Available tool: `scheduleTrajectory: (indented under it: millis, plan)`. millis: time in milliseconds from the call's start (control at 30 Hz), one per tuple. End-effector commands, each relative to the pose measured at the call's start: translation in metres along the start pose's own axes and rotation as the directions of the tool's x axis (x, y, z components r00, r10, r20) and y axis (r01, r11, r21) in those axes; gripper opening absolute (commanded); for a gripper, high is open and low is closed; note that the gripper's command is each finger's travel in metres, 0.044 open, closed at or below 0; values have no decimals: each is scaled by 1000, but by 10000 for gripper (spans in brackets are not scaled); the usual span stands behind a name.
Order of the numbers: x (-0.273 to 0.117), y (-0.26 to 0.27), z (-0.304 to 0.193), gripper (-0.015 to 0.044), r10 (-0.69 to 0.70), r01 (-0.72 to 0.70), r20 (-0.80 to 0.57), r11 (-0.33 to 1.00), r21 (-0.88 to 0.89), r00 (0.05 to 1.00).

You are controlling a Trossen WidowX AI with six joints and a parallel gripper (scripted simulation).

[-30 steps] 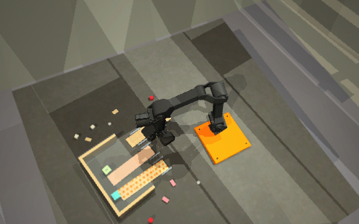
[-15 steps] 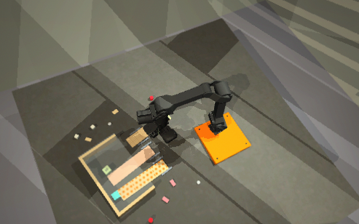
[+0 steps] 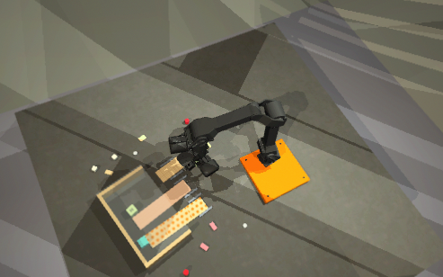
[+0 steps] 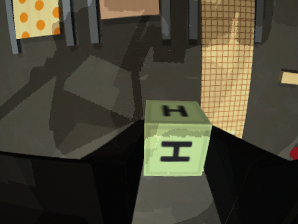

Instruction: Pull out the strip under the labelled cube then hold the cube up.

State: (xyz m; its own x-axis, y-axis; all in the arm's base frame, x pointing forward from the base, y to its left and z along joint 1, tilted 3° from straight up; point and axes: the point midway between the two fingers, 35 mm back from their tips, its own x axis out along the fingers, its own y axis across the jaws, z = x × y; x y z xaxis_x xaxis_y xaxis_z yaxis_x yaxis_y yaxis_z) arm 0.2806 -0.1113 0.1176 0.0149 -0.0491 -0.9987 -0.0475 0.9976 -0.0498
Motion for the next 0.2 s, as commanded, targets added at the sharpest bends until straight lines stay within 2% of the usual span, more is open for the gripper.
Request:
scheduleTrajectory:
  millis: [0, 167]
  plan:
    - [0, -1, -1, 0, -5, 5, -3, 1000, 5, 1000]
    - [0, -1, -1, 0, -5, 5, -3, 1000, 5, 1000]
